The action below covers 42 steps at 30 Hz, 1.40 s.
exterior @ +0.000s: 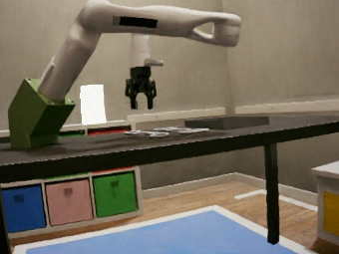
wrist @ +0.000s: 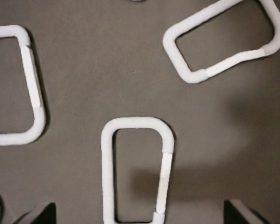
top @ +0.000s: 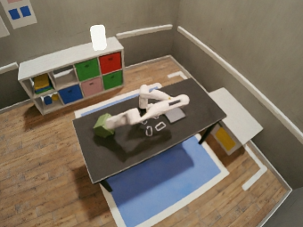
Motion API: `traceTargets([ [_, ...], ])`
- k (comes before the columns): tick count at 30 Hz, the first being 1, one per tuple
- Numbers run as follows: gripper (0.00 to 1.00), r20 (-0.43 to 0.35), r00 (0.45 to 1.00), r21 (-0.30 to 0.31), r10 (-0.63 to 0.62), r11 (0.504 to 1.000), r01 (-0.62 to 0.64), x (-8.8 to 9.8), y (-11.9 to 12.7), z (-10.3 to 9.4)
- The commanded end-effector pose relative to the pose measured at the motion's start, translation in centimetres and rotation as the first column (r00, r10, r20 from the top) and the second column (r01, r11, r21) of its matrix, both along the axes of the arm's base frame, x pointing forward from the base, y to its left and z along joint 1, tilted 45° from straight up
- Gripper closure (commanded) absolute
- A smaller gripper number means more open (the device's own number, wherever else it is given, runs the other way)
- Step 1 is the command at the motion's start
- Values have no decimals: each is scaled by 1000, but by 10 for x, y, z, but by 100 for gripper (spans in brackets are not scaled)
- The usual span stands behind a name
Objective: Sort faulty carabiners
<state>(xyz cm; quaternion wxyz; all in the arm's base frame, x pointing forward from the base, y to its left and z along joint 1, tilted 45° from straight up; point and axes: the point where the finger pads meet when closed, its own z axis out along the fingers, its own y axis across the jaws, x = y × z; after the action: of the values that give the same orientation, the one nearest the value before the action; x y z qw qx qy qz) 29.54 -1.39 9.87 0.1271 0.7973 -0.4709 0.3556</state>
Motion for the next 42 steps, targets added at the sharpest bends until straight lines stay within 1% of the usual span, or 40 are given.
traceTargets([
  [1,0,0,1000,0,-1,1000,1,1,-1,-1],
  [3,0,0,1000,0,-1,1000,1,1,-1,-1],
  [4,0,1,1000,0,1,1000,-1,-1,25,44],
  [20,0,1,1000,0,1,1000,-1,-1,25,44],
  [21,0,-2,1000,9,4,1000,-4,-2,50,84],
  [37,0,-2,1000,9,4,1000,-4,-2,50,84],
  [38,0,-4,1000,18,7,1000,-7,-3,75,126],
  [42,0,-4,1000,18,7,1000,-7,-3,75,126],
])
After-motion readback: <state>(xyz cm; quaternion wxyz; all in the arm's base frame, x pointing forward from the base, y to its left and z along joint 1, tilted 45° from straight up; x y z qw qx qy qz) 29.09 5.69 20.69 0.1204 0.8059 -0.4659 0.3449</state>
